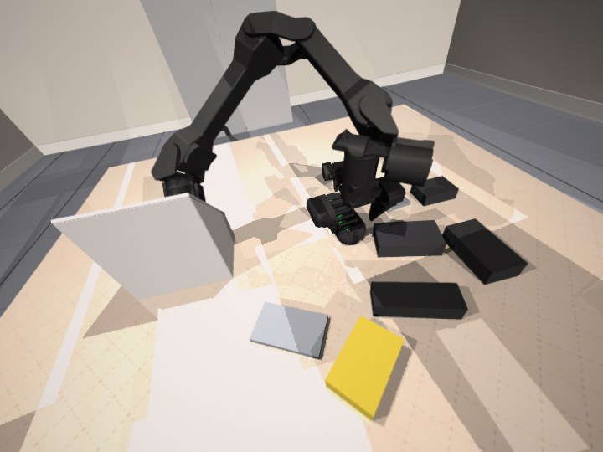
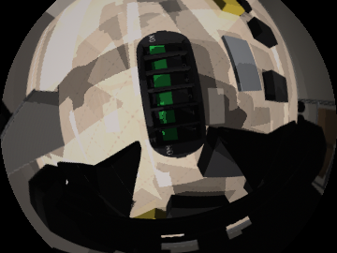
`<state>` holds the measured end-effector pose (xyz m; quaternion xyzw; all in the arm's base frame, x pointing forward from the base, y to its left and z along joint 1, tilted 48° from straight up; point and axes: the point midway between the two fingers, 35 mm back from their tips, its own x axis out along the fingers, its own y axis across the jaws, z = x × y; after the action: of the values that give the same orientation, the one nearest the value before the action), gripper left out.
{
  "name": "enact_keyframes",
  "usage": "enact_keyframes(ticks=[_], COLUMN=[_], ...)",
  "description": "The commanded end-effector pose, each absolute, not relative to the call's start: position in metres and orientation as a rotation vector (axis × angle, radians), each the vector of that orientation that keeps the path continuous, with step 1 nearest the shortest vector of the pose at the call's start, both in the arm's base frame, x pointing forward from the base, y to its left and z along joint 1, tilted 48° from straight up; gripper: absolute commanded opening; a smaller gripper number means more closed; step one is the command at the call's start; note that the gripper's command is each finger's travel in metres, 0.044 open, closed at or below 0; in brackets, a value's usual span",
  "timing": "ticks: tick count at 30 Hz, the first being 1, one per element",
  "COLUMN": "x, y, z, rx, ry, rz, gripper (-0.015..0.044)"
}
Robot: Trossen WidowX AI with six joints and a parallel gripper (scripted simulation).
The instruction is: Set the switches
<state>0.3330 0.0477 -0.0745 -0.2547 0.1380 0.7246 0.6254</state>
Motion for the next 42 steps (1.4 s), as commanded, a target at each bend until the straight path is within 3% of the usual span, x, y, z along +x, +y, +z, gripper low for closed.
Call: enact_keyframes(ticks=[1,7,12,42], x=[0.3316,0.3307,0.3307,0.3305], y=[0.0526,0.0581,0.0581,0.0547], z=[-0.0797,-0.0842,-0.0842,-0.0771], rx=[-0.573,-0.572,-0.572,-0.575], ry=[0.319,0.319,0.319,0.321], rz=[1.661,1.662,1.662,1.661], gripper=[0.0440,0.0440,0.0328,0.0336])
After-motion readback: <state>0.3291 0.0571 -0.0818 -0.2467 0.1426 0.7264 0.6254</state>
